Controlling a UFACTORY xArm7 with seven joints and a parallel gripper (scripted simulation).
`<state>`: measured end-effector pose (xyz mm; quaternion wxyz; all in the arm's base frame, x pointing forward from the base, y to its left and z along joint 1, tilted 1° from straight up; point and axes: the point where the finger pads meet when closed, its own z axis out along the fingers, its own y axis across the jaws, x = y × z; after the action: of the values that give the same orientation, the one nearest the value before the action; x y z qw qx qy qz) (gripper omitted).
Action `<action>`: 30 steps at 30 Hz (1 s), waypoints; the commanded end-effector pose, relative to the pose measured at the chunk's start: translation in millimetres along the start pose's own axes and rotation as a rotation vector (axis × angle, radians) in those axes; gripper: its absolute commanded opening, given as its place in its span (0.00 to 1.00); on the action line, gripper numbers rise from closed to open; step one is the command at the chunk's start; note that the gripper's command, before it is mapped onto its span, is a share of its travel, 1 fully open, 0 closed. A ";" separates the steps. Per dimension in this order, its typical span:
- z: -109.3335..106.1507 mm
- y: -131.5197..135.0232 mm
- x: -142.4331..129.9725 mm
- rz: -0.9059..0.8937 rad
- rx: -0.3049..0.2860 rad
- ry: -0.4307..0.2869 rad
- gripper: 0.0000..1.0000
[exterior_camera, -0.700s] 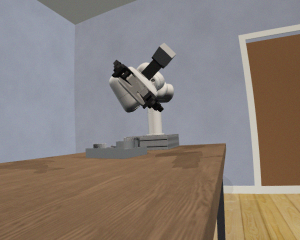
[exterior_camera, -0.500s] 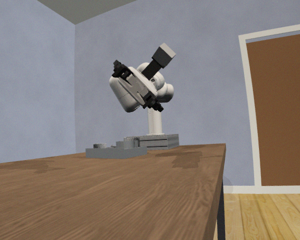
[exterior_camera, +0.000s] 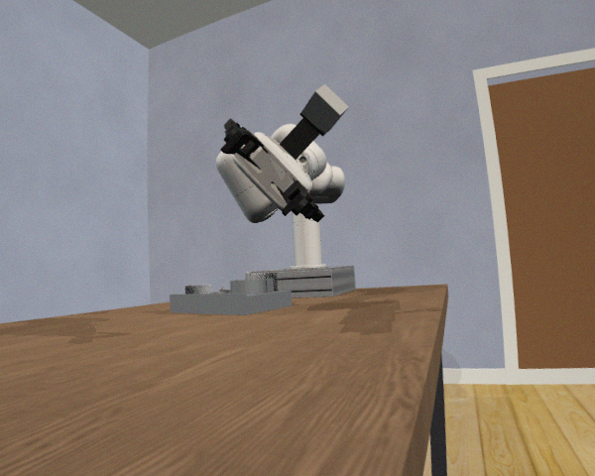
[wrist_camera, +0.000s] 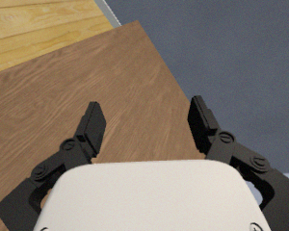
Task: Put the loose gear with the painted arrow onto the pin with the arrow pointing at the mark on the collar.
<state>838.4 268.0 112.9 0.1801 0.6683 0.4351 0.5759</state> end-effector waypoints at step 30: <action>-118.1 219.7 -259.3 0.698 -0.338 -0.656 1.00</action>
<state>846.8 -55.6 143.6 0.2233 0.8638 0.0425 0.4496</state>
